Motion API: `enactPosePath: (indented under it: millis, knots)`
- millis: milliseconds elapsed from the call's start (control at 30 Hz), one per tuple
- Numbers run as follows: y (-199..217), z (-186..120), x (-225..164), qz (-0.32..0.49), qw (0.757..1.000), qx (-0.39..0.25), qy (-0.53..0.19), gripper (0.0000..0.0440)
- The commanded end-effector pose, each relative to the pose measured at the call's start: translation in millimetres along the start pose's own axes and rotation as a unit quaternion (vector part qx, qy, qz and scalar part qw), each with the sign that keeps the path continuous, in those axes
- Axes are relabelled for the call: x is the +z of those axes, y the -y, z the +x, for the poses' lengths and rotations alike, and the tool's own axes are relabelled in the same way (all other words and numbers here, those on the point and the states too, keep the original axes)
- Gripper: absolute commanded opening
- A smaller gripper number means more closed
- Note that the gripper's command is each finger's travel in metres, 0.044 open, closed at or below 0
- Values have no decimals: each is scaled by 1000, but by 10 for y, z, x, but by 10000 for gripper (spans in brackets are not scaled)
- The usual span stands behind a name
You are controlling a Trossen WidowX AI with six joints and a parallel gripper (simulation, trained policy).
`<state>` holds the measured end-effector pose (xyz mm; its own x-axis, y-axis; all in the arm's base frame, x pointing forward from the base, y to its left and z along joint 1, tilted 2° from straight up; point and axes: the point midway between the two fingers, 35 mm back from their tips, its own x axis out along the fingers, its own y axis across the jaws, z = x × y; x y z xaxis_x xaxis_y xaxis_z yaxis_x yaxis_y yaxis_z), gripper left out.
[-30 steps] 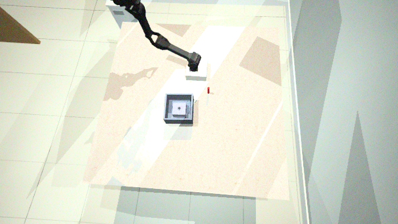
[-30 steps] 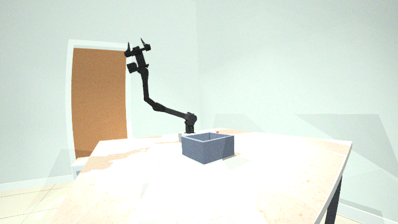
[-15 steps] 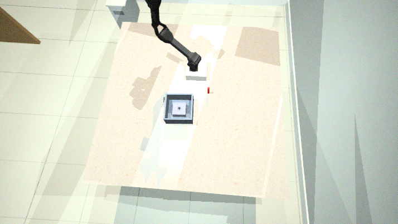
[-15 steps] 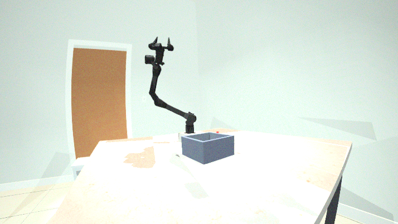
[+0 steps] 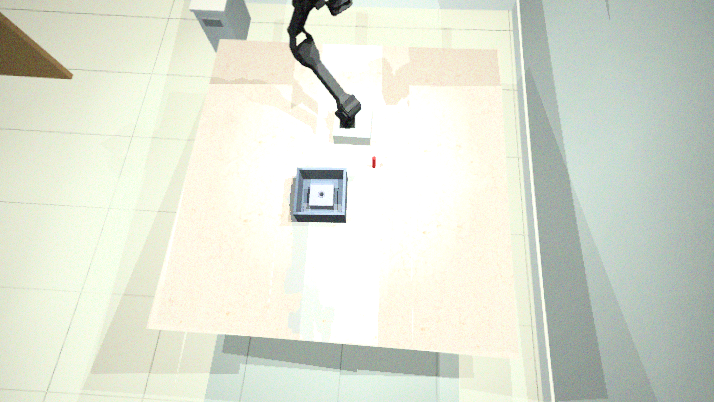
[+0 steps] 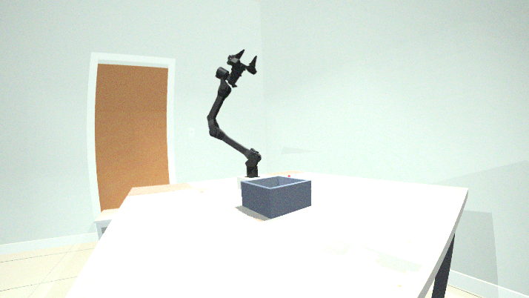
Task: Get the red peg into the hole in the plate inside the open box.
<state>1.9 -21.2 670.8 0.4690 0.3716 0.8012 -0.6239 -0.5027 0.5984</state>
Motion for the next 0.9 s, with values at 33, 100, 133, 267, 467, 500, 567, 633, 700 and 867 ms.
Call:
enactPosePath:
  millis: [33,100,133,267,467,500,567,633,700,867]
  knots:
    - [568,143,-57,-44,996,-83,13,440]
    - [781,174,-62,-58,992,-114,17,440]
    - [888,186,-60,-65,989,-129,19,440]
    - [1312,203,-34,-92,977,-192,28,440]
    - [1929,144,61,-124,949,-286,42,440]
    - [2029,123,76,-128,944,-302,43,440]
    - [2225,73,110,-136,932,-334,44,440]
    - [2415,13,147,-143,919,-365,46,440]
    - [2600,-57,185,-150,905,-396,47,440]
    - [3033,-269,280,-162,865,-472,47,440]
